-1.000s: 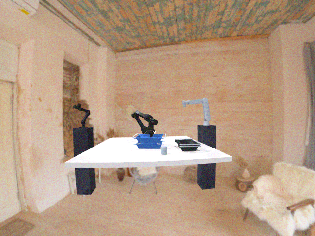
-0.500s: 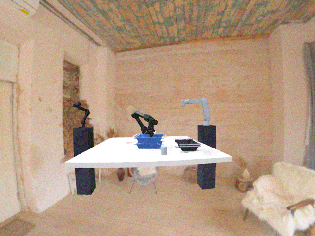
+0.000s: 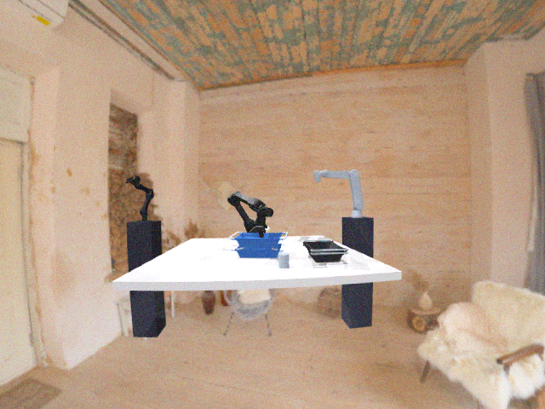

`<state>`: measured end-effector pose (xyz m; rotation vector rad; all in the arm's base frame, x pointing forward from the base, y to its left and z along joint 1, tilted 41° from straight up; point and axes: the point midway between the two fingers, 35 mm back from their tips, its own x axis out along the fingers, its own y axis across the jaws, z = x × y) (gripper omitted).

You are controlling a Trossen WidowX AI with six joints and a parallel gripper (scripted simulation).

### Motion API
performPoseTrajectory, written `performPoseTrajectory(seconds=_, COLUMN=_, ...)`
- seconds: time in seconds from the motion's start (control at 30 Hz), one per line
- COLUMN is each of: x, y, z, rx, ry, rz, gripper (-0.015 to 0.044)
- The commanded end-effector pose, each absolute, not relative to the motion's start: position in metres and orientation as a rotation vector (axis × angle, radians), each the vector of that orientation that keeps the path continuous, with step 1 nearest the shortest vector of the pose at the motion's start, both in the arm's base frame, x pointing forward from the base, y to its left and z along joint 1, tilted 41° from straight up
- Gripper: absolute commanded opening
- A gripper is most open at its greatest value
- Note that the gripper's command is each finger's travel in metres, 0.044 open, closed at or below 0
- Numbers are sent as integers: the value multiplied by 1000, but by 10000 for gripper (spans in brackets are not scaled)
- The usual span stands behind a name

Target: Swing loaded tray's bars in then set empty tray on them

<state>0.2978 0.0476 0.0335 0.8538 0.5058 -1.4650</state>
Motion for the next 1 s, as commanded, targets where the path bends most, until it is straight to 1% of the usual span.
performPoseTrajectory(seconds=0.0, x=292, y=42, z=30, rx=839, ry=521, rz=-1490, gripper=0)
performPoseTrajectory(seconds=0.97, x=292, y=42, z=30, rx=839, ry=521, rz=-1490, gripper=0)
